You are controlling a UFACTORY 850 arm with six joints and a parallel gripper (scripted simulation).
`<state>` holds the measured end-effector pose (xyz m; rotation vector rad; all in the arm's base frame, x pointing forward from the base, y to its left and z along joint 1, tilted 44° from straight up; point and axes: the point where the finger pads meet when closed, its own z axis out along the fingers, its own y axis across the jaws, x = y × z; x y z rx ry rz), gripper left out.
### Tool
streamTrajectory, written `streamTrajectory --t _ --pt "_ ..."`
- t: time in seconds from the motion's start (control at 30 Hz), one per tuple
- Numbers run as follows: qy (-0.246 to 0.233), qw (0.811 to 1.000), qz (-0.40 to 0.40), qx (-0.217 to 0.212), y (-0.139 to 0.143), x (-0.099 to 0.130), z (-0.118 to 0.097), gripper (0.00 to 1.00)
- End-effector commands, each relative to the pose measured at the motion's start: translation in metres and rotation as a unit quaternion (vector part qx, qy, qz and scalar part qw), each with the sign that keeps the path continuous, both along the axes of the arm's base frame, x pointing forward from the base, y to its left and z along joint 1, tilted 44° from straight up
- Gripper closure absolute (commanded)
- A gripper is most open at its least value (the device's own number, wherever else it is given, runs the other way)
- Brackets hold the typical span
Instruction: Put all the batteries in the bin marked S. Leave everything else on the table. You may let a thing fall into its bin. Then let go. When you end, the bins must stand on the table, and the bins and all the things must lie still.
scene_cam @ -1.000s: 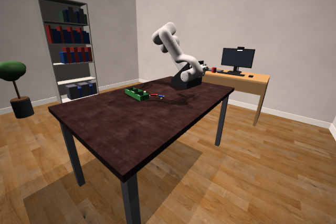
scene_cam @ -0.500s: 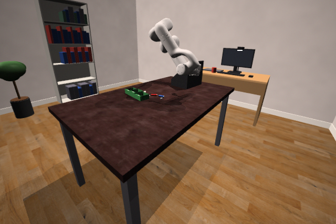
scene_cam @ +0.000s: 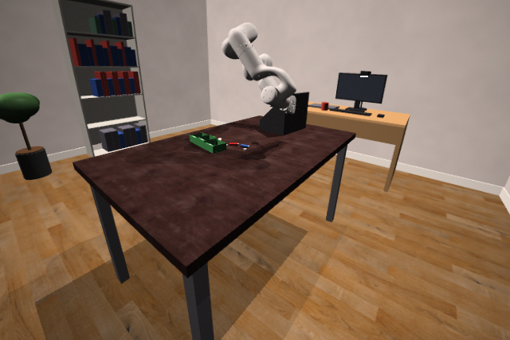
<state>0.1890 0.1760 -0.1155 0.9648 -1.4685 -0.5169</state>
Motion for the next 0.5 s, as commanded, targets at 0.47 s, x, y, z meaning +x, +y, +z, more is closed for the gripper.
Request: streamTrajectory --t 0.47 --pt "-0.039 0.978 0.150 0.141 -0.047 0.059 0.021 0.93"
